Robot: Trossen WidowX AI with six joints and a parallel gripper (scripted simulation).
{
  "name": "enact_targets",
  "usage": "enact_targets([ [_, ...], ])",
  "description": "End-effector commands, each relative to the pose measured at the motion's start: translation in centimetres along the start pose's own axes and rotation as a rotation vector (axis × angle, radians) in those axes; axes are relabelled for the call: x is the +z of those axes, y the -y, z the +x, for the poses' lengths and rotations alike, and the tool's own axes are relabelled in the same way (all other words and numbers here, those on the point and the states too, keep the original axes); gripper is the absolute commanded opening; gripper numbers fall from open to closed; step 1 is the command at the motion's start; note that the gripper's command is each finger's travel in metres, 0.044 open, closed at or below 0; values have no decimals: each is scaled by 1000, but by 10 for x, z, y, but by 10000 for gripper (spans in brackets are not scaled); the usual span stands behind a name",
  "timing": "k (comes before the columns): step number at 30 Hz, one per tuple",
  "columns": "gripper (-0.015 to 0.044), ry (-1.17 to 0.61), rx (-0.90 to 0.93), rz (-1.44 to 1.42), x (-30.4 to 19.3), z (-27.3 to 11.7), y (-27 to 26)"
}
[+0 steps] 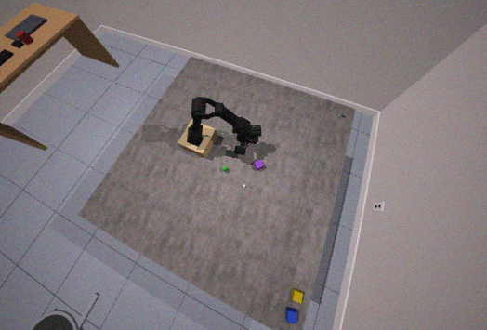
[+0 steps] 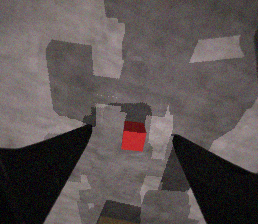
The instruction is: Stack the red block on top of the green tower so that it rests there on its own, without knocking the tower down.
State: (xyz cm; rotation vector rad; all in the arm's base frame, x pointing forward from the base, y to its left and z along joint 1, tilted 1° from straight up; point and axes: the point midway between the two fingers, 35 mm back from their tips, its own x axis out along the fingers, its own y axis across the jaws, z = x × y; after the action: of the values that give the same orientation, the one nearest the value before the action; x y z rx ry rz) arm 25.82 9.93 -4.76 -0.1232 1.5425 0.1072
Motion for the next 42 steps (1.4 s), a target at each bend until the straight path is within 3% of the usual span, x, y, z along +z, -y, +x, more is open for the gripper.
enact_targets([
  [1, 440, 0, 3, 3, 0, 0, 0],
  [3, 440, 0, 3, 3, 0, 0, 0],
  [17, 72, 0, 3, 3, 0, 0, 0],
  [25, 0, 0, 3, 3, 0, -1, 0],
  [42, 0, 0, 3, 3, 1, -75, 0],
])
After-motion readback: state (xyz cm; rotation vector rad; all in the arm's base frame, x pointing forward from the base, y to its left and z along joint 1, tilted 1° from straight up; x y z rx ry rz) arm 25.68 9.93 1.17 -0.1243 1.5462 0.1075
